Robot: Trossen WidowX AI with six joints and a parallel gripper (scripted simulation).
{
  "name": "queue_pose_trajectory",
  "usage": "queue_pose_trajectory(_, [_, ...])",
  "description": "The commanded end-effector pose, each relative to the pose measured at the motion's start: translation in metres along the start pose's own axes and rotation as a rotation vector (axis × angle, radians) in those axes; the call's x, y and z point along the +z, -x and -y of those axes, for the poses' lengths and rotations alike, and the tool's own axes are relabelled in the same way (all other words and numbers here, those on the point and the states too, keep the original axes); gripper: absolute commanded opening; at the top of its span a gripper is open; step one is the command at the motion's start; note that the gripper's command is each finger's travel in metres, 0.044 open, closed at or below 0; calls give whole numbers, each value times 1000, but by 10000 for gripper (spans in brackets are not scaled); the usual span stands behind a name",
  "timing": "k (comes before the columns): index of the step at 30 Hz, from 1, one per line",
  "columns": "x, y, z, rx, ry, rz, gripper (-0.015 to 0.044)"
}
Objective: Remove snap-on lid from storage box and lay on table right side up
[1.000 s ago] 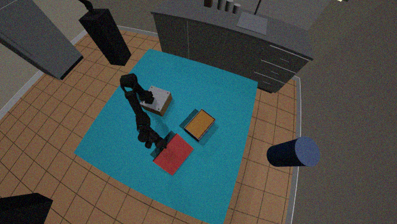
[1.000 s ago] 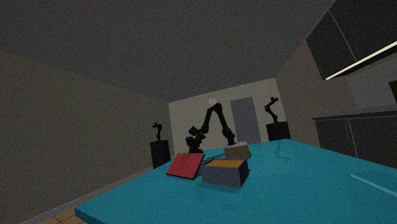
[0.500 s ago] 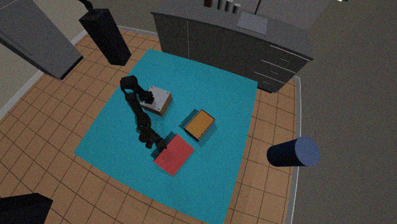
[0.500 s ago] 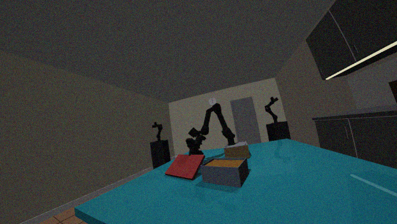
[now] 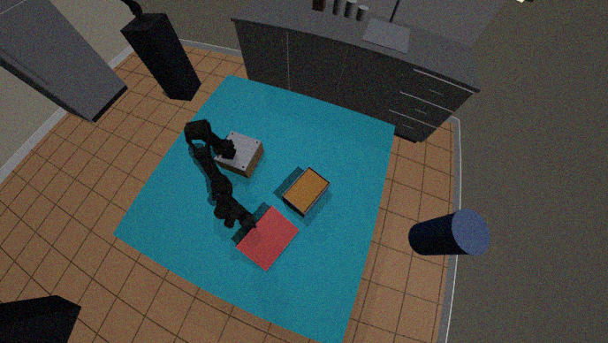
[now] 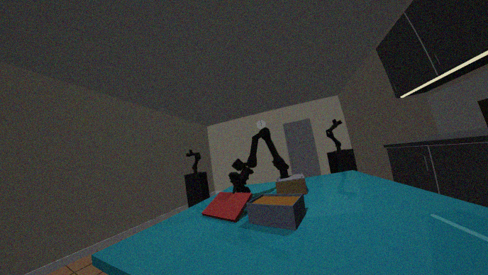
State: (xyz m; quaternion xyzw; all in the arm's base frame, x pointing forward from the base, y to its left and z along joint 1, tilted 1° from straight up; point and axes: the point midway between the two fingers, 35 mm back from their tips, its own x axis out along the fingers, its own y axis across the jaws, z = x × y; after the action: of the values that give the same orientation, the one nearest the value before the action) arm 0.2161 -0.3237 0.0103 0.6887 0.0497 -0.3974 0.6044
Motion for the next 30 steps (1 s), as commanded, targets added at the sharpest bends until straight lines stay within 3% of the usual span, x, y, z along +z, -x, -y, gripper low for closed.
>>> queue_pose_trajectory(1, [-3, -5, 12, -24, -13, -8, 0])
queue_pose_trajectory(21, [-3, -15, 25, -25, -13, -8, 0])
queue_pose_trajectory(30, [-1, -11, 14, -24, -13, -8, 236])
